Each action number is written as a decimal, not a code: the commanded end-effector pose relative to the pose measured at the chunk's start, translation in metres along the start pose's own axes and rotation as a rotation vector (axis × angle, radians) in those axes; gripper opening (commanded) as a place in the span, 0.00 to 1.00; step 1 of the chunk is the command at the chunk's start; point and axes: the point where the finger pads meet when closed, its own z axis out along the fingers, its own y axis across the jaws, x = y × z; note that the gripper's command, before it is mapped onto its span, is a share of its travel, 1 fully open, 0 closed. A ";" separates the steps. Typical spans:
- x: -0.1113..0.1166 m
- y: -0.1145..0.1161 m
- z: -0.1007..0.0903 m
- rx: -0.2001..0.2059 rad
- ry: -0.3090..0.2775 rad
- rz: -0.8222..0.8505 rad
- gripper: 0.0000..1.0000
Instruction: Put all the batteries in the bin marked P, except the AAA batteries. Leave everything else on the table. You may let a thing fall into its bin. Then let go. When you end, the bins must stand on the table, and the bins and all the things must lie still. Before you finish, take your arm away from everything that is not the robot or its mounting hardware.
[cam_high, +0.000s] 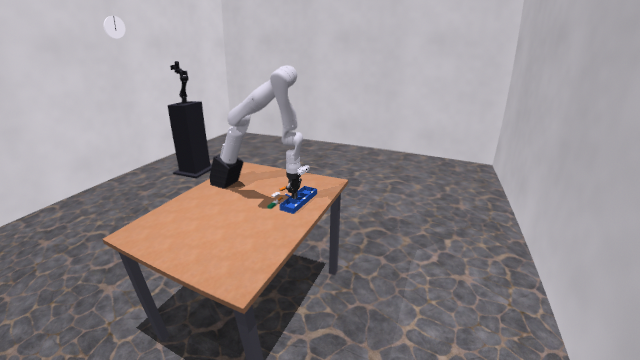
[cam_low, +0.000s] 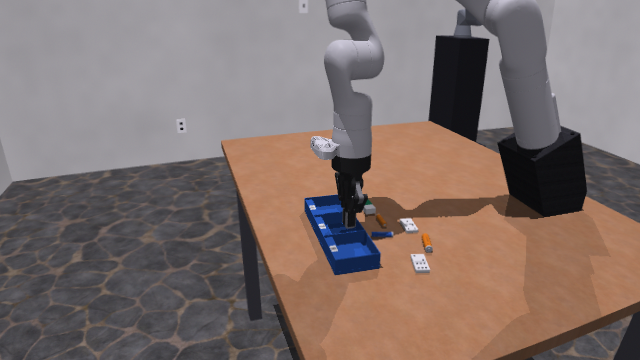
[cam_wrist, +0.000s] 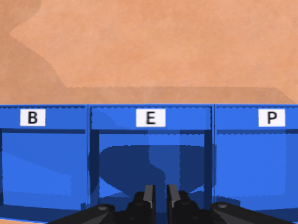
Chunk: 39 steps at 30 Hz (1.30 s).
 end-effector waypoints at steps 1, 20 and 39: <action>0.000 0.000 0.000 0.000 0.001 0.000 0.09; 0.000 0.000 -0.016 0.000 0.001 0.000 0.09; 0.000 0.000 -0.046 0.000 0.001 0.000 0.09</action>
